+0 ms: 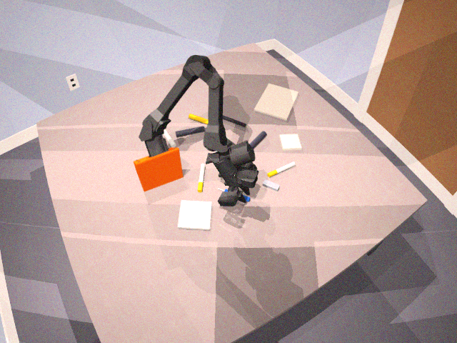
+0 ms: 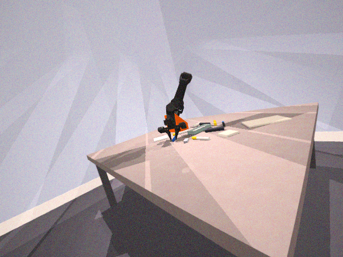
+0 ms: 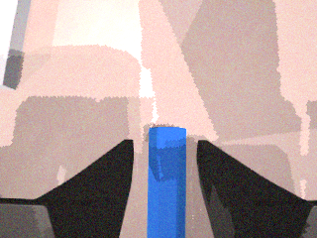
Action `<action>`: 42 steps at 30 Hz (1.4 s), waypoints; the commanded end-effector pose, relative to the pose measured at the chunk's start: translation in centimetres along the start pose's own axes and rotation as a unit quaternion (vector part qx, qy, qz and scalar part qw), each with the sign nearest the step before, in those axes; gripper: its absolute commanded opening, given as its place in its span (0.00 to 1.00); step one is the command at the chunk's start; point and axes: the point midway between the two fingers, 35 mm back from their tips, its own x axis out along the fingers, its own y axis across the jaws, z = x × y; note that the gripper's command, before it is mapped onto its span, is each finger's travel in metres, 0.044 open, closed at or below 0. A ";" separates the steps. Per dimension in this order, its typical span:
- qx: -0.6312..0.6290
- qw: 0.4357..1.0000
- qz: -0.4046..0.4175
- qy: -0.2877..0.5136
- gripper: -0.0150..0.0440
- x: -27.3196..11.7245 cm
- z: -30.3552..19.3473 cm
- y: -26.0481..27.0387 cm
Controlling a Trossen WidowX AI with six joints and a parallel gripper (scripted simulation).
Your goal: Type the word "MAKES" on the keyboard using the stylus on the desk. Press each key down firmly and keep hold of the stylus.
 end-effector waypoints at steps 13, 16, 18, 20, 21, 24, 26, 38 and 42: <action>0.000 1.000 -0.001 0.000 0.25 -0.9 0.7 0.0; 0.000 1.000 -0.001 -0.001 0.25 -2.2 1.5 0.0; 0.000 1.000 -0.002 -0.001 0.25 -3.1 2.0 0.0; -0.001 1.000 -0.002 -0.001 0.25 -4.0 2.5 -0.1; -0.001 1.000 -0.002 -0.001 0.25 -4.3 2.6 -0.1; -0.001 1.000 -0.002 -0.001 0.25 -4.4 2.6 -0.1; -0.001 1.000 -0.001 -0.004 0.25 -4.1 2.6 0.0; -0.153 0.985 0.078 0.022 0.25 -4.0 2.4 1.1; -0.205 0.973 0.108 0.022 0.25 -4.0 2.3 1.5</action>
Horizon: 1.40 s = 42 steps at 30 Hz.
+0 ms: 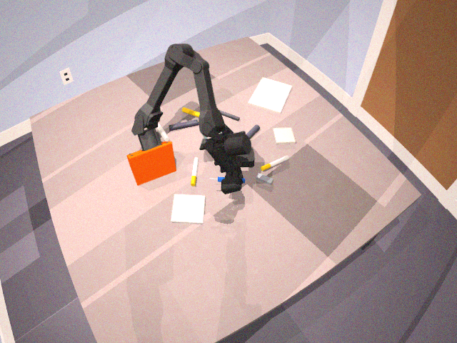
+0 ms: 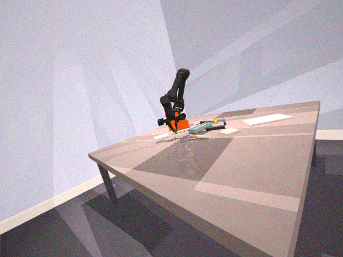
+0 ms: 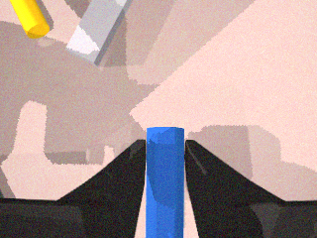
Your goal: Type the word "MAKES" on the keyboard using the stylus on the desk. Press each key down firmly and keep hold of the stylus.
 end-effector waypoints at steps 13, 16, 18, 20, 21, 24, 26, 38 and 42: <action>-0.175 0.979 0.099 -0.024 0.25 -0.3 0.5 1.3; -0.175 0.979 0.099 -0.024 0.25 -0.3 0.5 1.3; -0.175 0.979 0.099 -0.024 0.25 -0.2 0.5 1.3; -0.175 0.979 0.099 -0.024 0.25 0.0 0.4 1.3; -0.175 0.979 0.099 -0.024 0.25 0.1 0.4 1.3; -0.175 0.979 0.099 -0.024 0.25 0.5 0.2 1.3; -0.175 0.979 0.099 -0.024 0.25 0.8 0.1 1.3; -0.175 0.979 0.099 -0.024 0.25 2.6 -0.8 1.4; -0.175 0.979 0.100 -0.024 0.25 3.1 -1.1 1.4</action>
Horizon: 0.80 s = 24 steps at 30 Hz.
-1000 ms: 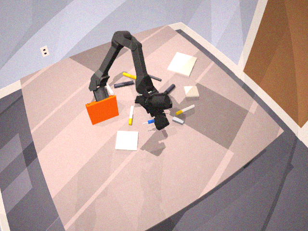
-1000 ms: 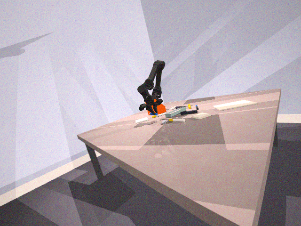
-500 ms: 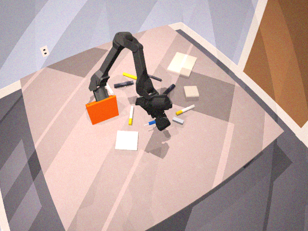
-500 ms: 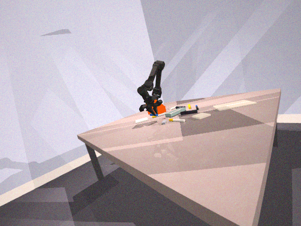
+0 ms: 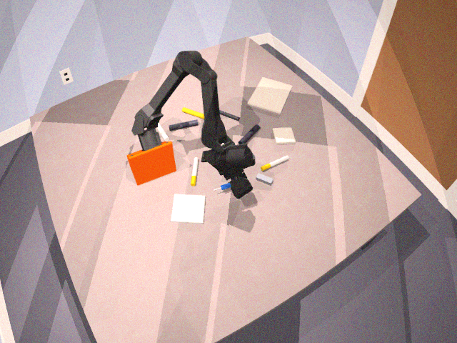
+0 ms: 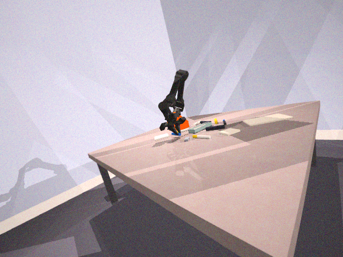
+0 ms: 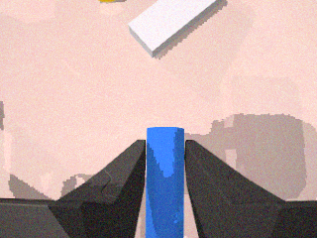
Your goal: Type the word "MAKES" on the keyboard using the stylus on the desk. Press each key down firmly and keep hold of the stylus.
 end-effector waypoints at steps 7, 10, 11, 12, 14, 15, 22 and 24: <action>0.003 1.000 0.005 0.001 0.25 1.4 -1.0 0.3; 0.003 1.000 0.005 0.001 0.25 1.5 -1.1 0.4; 0.003 1.000 0.005 0.001 0.25 1.5 -1.1 0.4; 0.003 1.000 0.005 0.001 0.25 1.5 -1.1 0.4; 0.003 1.000 0.005 0.001 0.25 1.5 -1.1 0.4; 0.001 1.000 0.002 0.002 0.30 1.4 -1.0 0.2; 0.001 1.000 0.002 0.002 0.51 1.4 -1.0 0.2; 0.001 1.000 0.002 0.002 0.51 1.4 -1.0 0.2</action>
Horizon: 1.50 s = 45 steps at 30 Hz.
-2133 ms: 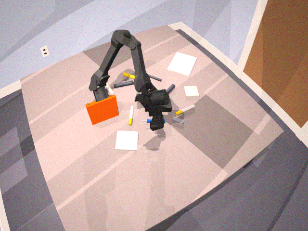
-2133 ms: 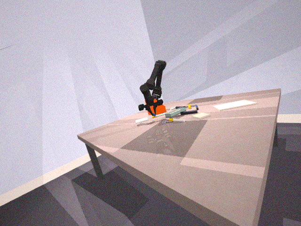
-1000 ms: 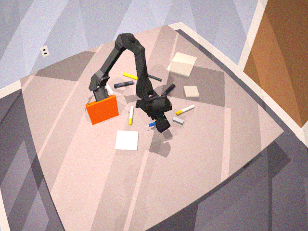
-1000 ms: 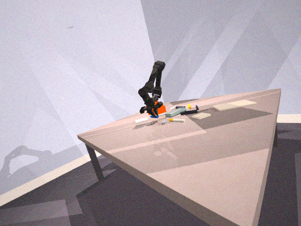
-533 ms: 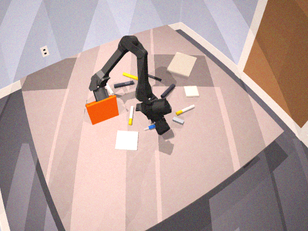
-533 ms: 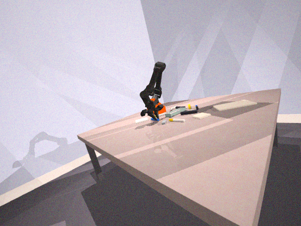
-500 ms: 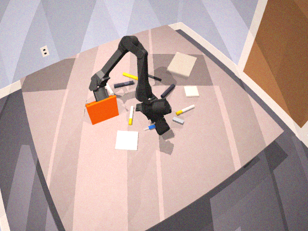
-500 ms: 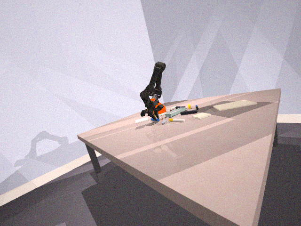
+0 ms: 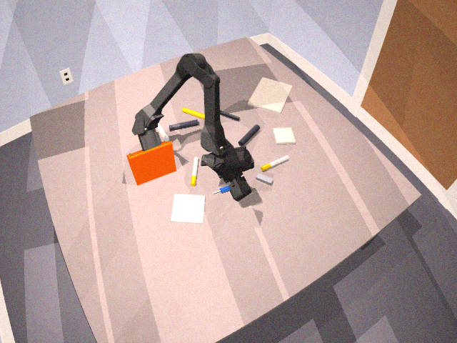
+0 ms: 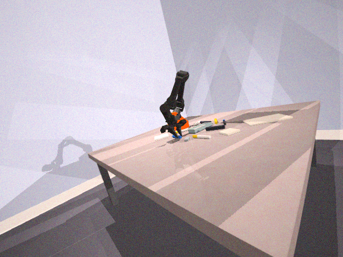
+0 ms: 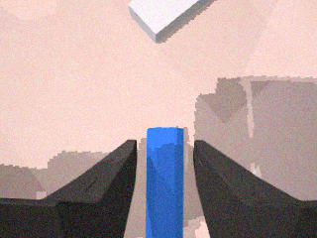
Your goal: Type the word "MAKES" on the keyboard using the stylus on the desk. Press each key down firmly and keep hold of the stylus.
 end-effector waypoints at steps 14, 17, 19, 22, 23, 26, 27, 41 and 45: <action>0.002 1.000 0.001 0.000 0.51 -5.2 3.0 0.0; 0.003 1.000 -0.001 0.012 0.51 -4.7 3.2 -0.4; 0.011 0.998 -0.006 0.067 0.51 -4.1 2.8 -0.9; 0.019 0.986 -0.010 0.163 0.51 -3.6 2.2 -1.4; 0.020 0.981 -0.011 0.195 0.51 -3.5 2.0 -1.5; 0.019 0.956 -0.011 0.292 0.51 -3.7 1.5 -1.4; 0.017 0.946 -0.010 0.325 0.51 -3.8 1.4 -1.2; -0.002 0.868 0.004 0.497 0.51 -5.8 1.4 0.0; -0.002 0.868 0.004 0.497 0.51 -5.8 1.4 0.0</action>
